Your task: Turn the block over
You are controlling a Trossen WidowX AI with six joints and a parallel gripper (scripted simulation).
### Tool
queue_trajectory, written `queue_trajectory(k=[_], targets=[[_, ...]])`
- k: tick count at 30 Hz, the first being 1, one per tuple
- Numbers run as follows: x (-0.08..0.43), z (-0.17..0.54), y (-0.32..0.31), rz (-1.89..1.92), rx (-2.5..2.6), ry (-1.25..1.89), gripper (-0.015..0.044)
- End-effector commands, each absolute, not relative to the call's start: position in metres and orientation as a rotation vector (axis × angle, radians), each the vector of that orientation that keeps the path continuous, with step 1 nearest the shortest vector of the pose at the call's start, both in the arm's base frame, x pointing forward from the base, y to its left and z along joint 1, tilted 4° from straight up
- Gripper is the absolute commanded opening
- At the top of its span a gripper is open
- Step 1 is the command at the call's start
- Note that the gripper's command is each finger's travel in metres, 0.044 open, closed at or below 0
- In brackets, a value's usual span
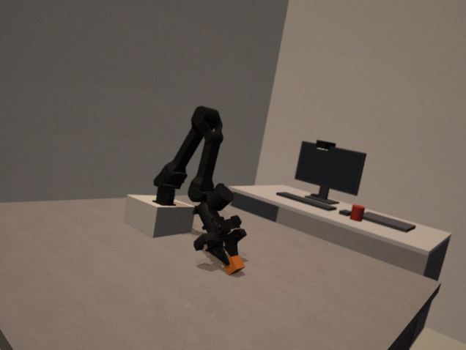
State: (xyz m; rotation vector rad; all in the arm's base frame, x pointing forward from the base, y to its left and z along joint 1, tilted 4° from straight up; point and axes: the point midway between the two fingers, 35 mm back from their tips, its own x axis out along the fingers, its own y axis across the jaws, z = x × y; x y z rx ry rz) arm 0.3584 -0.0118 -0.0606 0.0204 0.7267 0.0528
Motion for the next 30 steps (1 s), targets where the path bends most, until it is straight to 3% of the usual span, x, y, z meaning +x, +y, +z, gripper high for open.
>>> queue_trajectory(k=[1,30], targets=[[0.350,-0.069,-0.010,0.055,0.031,0.703,0.0000],[0.338,-0.059,-0.008,0.052,0.043,0.509,0.0000]])
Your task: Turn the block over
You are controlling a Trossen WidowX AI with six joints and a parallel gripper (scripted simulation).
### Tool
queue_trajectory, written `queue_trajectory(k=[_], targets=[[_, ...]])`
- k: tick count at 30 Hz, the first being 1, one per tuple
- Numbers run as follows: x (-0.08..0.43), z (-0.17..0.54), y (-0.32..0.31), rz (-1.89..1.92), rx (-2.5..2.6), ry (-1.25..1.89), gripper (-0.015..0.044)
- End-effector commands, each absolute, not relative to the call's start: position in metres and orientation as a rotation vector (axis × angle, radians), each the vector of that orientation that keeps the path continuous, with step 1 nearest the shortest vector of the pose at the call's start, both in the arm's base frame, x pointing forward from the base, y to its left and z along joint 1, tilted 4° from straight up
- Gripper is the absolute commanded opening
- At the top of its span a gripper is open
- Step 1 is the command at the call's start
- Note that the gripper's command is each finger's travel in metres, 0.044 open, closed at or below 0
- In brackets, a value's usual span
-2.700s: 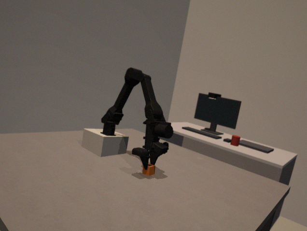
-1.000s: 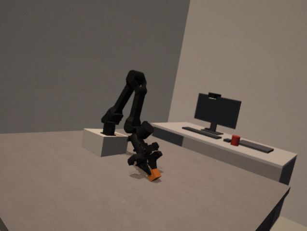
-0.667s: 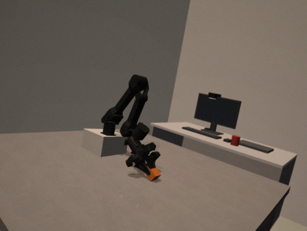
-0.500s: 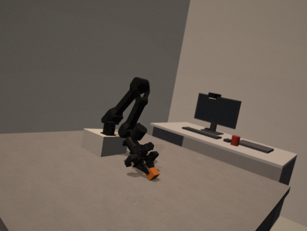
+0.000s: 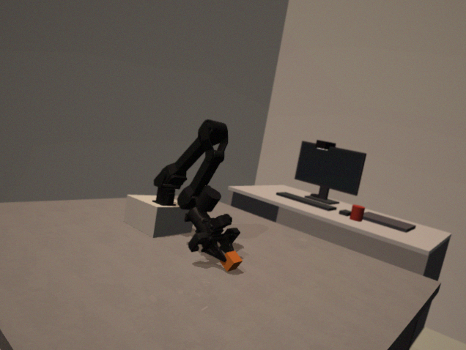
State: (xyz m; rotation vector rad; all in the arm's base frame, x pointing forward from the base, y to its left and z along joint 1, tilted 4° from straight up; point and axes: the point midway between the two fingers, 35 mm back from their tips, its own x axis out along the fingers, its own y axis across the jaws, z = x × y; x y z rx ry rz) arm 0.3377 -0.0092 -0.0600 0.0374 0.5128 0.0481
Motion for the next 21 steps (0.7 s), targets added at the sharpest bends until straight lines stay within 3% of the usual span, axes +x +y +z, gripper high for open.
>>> queue_trajectory(k=[1,2,18,21], targets=[[0.3377,-0.0593,-0.0085,0.052,0.043,0.509,0.0000],[0.3377,-0.0593,-0.0085,0.052,0.043,0.509,0.0000],[0.3377,-0.0593,-0.0085,0.052,0.043,0.509,0.0420],[0.3377,-0.0593,-0.0085,0.052,0.043,0.509,0.0440]])
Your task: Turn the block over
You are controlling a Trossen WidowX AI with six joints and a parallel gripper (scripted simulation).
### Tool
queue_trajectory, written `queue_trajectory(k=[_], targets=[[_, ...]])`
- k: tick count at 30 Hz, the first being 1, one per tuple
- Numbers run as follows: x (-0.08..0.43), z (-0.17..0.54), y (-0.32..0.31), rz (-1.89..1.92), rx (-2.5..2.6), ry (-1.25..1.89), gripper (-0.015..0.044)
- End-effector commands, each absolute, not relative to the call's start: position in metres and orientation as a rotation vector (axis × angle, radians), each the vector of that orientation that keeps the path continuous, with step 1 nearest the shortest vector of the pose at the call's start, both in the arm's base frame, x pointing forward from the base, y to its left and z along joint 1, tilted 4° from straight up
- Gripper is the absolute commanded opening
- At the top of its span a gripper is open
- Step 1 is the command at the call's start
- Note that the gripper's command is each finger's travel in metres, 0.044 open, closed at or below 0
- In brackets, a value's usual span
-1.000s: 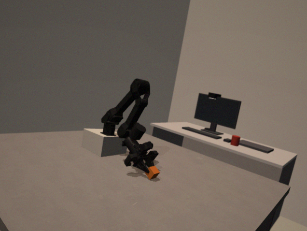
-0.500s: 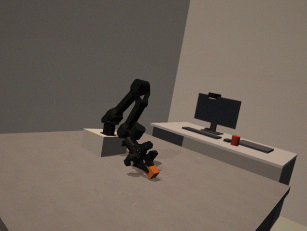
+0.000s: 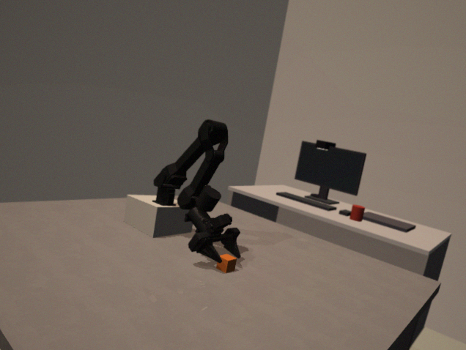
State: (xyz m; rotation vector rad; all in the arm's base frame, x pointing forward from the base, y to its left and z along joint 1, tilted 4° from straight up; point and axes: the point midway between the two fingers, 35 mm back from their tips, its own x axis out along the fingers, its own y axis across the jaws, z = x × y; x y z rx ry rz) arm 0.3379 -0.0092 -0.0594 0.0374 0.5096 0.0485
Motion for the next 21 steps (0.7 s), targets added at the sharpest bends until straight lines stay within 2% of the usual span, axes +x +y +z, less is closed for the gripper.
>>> queue_trajectory(k=[1,21], targets=[[0.3377,-0.0593,-0.0085,0.052,0.043,0.509,0.0440],[0.3377,-0.0593,-0.0085,0.052,0.043,0.509,0.0440]])
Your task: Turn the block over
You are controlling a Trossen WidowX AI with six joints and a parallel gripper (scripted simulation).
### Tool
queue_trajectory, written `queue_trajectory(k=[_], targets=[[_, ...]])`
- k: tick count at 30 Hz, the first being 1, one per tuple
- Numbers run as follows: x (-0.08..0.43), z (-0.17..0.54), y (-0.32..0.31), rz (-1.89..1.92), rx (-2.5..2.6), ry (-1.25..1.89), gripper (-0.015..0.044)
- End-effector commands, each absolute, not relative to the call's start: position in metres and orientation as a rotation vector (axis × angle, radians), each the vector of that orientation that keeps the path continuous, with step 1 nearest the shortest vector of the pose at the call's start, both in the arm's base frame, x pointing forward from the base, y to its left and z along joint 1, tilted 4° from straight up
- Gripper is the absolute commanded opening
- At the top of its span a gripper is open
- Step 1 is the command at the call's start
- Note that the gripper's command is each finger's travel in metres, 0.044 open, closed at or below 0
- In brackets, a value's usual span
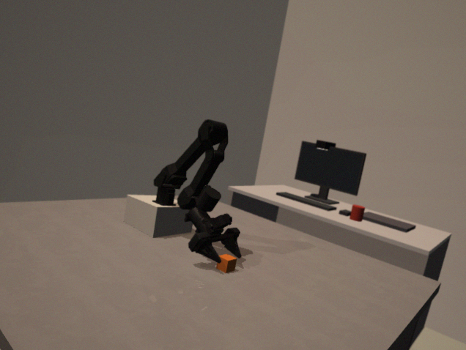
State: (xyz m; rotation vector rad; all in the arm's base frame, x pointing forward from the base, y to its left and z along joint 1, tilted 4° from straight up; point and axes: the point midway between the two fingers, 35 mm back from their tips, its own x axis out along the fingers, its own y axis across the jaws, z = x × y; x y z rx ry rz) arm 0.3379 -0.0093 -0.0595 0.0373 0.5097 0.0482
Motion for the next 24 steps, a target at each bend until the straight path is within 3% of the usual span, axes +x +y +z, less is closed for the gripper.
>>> queue_trajectory(k=[1,12,24], targets=[[0.338,-0.059,-0.008,0.052,0.043,0.509,0.0440],[0.340,-0.060,-0.009,0.052,0.042,0.528,0.0440],[0.345,-0.022,-0.013,0.057,0.030,0.899,0.0440]])
